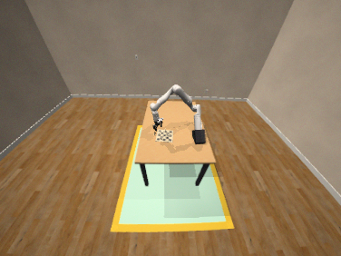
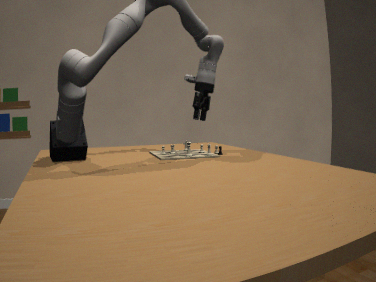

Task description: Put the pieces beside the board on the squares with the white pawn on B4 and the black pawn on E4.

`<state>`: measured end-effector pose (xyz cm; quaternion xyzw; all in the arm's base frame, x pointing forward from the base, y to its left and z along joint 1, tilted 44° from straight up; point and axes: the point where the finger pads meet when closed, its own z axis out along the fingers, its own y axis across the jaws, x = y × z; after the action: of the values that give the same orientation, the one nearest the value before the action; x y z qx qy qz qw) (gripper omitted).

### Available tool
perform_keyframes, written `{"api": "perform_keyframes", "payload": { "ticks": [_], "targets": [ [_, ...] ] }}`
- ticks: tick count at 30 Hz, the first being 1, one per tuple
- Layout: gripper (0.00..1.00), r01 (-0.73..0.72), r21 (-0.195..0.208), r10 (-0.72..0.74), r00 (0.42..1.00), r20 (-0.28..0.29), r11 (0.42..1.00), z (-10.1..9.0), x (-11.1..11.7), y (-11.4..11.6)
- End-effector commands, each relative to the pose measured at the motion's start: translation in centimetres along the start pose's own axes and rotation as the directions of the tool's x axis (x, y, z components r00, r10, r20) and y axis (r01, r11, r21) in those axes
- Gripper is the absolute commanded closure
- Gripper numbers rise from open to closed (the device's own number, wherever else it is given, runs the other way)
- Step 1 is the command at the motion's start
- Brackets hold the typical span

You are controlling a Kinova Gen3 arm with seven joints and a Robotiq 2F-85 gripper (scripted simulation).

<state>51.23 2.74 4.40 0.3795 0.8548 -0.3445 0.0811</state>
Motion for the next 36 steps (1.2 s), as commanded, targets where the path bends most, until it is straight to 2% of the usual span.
{"api": "perform_keyframes", "payload": {
  "ticks": [1, 4, 5, 14, 15, 22, 23, 31, 32, 36],
  "targets": [
    [0.00, -0.006, -0.006, 0.006, 1.000, -0.007, 1.000, -0.2, -0.3, -0.2],
    [0.00, -0.006, -0.006, 0.006, 1.000, -0.007, 1.000, -0.2, -0.3, -0.2],
    [0.00, 0.019, -0.018, -0.019, 0.999, -0.032, 1.000, -0.2, -0.4, -0.6],
    [0.00, 0.019, -0.018, -0.019, 0.999, -0.032, 1.000, -0.2, -0.4, -0.6],
    [0.00, 0.043, -0.032, -0.045, 0.997, -0.056, 0.999, -0.2, -0.4, -0.9],
    [0.00, 0.043, -0.032, -0.045, 0.997, -0.056, 0.999, -0.2, -0.4, -0.9],
    [0.00, 0.067, -0.047, -0.070, 0.994, -0.078, 0.997, -0.2, -0.4, -1.3],
    [0.00, 0.067, -0.047, -0.070, 0.994, -0.078, 0.997, -0.2, -0.4, -1.3],
    [0.00, 0.090, -0.064, -0.097, 0.990, -0.099, 0.994, -0.3, -0.5, -1.6],
    [0.00, 0.090, -0.064, -0.097, 0.990, -0.099, 0.994, -0.3, -0.5, -1.6]
  ]
}}
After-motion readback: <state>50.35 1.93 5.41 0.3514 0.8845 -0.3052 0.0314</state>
